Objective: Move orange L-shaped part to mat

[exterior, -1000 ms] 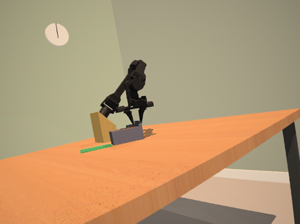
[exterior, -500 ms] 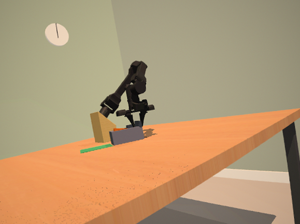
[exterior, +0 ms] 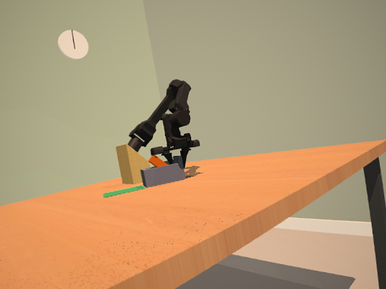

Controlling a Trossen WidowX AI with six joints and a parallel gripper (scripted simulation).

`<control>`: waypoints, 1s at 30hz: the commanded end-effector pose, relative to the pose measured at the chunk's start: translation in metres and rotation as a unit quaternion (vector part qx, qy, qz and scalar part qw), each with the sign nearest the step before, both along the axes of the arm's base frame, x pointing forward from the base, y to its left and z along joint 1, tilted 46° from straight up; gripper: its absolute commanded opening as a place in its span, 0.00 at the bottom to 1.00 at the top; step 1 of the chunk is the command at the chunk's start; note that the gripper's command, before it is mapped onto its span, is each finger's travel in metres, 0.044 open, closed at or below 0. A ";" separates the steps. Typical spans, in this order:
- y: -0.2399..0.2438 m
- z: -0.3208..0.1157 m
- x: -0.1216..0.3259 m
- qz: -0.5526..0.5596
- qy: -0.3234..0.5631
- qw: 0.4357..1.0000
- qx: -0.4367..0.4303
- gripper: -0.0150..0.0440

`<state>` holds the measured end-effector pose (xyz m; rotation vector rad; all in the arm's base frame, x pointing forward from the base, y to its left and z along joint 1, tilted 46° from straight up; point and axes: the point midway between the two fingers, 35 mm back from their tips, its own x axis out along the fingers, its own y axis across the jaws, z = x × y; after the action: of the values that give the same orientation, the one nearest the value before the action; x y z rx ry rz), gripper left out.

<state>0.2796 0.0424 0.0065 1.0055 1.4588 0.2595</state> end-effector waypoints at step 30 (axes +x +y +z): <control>-0.069 0.067 -0.015 -0.002 0.006 1.000 -0.003 0.56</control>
<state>0.2757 0.0077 0.0441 1.0122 1.4724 0.2437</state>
